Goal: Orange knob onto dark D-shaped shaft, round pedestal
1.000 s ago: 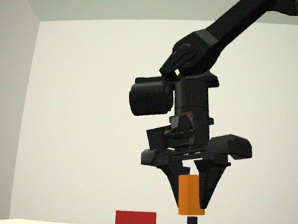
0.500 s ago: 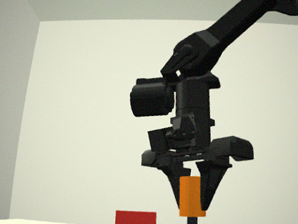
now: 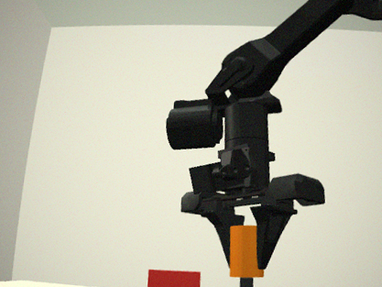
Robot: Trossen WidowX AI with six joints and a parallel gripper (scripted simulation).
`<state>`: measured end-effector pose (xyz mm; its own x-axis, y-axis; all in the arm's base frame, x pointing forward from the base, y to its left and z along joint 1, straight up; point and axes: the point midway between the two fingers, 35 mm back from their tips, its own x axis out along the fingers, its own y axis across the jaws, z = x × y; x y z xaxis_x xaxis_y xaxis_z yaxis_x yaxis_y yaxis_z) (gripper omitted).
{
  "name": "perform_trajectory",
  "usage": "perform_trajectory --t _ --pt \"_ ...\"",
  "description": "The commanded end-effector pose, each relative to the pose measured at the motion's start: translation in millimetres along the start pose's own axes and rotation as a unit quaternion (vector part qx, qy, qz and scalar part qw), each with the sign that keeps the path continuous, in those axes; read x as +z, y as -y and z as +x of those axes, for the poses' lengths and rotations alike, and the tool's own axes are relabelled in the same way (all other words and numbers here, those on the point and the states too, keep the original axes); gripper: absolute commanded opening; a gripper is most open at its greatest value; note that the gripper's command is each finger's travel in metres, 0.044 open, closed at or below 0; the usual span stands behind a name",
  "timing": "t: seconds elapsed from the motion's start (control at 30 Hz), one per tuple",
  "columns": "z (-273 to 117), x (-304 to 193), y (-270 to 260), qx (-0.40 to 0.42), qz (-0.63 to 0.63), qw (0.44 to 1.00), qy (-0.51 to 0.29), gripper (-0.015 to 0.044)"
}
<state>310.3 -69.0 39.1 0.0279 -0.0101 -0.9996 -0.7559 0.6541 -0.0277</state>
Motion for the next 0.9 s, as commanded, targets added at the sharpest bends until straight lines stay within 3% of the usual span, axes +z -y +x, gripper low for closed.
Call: perform_trajectory --t 0.0,0.23,0.87 --pt "-3.8 1.1 0.9 -0.001 -0.007 1.000 0.003 0.0000" --pt "-3.6 1.7 2.2 -0.002 -0.107 0.994 0.003 0.0000" --pt "0.9 0.4 -0.2 -0.002 -0.107 0.994 0.003 0.0000"
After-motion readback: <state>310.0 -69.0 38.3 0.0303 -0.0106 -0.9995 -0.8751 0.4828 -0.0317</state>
